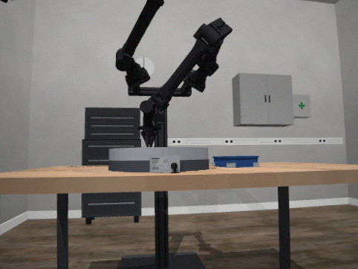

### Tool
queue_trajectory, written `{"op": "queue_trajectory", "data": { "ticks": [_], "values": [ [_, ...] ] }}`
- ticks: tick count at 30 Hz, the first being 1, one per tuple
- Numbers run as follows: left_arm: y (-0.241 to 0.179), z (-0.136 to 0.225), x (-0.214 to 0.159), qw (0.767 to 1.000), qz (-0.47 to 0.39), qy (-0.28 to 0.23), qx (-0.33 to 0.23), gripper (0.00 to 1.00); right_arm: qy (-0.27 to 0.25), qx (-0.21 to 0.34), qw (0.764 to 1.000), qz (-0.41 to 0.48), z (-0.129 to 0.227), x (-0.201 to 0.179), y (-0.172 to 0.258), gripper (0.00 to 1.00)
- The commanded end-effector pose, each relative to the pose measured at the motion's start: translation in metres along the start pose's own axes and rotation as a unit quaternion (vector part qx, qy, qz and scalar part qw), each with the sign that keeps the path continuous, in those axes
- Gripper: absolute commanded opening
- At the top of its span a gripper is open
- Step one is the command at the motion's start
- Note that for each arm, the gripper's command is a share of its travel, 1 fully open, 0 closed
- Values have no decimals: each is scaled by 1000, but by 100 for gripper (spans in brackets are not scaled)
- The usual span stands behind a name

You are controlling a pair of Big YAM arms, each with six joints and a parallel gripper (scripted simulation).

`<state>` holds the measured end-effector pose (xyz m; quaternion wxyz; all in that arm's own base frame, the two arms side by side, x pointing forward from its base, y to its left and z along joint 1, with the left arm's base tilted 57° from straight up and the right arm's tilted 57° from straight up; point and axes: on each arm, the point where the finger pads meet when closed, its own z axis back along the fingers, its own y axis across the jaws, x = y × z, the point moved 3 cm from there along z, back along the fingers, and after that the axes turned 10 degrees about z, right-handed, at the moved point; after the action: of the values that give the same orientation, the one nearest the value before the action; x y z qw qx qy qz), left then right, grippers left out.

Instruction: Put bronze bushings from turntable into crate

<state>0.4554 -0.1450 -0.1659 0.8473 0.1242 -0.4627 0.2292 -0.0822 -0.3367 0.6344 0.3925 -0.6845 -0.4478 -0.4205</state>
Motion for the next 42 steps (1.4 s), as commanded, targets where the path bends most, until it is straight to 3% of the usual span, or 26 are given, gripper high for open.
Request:
{"op": "queue_trajectory", "data": {
  "ticks": [1, 13, 42],
  "values": [
    [10, 0, -10, 1000, -8, 4, 5, 15, -25, -12, 1000, 4, 4, 30, -12, 100],
    [8, -21, -4, 1000, -4, 2, 6, 15, -25, -12, 1000, 4, 4, 30, -12, 100],
    [7, -18, -10, 1000, -11, 5, 3, 15, -25, -12, 1000, 4, 4, 30, -12, 100]
  ]
}}
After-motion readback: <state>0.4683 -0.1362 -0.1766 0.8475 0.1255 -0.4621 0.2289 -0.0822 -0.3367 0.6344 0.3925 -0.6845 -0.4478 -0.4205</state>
